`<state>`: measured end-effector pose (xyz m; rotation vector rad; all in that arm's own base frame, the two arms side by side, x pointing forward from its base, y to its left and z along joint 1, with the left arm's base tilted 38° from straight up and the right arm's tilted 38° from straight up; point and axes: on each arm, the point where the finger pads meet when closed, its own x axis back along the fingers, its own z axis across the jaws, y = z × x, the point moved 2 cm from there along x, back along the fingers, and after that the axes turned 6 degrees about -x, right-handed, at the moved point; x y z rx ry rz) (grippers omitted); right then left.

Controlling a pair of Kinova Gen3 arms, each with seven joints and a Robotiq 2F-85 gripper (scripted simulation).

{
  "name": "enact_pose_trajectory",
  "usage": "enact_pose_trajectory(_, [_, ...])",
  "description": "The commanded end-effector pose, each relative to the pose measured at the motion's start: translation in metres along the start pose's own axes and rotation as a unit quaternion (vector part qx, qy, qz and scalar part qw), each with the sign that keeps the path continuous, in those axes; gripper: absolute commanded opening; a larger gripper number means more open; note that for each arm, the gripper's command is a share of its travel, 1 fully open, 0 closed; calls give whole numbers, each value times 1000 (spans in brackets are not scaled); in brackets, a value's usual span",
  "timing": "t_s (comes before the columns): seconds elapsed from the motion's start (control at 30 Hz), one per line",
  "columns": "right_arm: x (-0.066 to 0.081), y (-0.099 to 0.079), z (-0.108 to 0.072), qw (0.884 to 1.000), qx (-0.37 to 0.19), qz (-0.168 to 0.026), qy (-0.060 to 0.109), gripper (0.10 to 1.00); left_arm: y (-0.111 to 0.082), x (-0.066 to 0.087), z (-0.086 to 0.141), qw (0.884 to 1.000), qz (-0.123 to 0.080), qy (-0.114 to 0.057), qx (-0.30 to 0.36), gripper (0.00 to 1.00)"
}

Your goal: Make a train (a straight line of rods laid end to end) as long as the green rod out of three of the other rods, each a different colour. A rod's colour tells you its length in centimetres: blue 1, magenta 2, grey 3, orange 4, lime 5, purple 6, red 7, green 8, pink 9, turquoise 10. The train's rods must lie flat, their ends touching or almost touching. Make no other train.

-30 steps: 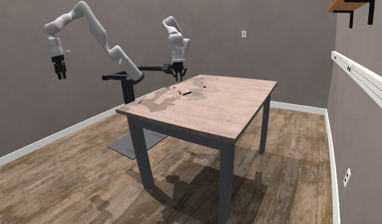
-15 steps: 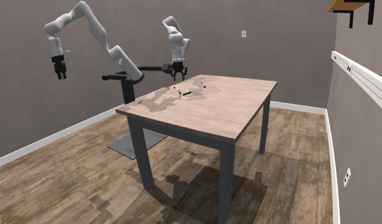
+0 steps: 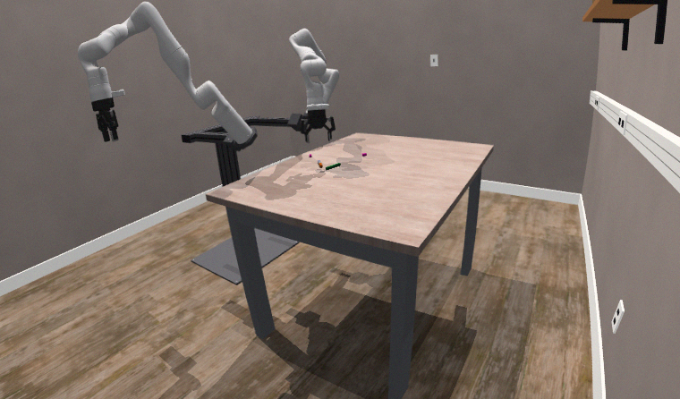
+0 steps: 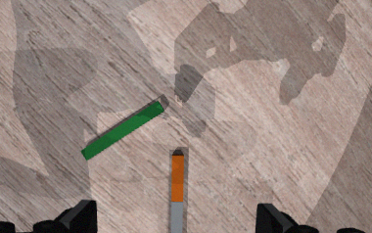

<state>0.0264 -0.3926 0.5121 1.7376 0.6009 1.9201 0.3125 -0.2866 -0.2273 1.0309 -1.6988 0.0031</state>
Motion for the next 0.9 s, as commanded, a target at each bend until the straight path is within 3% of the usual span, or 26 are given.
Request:
enact_pose_trajectory(0.0, [1,0,0,1000,0,-1,0,1000,-1,5,0,1000,1,0,0,1000])
enact_pose_trajectory(0.37, [1,0,0,1000,0,-1,0,1000,-1,55,0,1000,1,0,0,1000])
enact_pose_trajectory(0.43, [1,0,0,1000,0,-1,0,1000,-1,55,0,1000,1,0,0,1000])
enact_pose_trajectory(0.67, [1,0,0,1000,0,-1,0,1000,-1,81,0,1000,1,0,0,1000])
enact_pose_trajectory(0.87, [1,0,0,1000,0,-1,0,1000,-1,86,0,1000,1,0,0,1000])
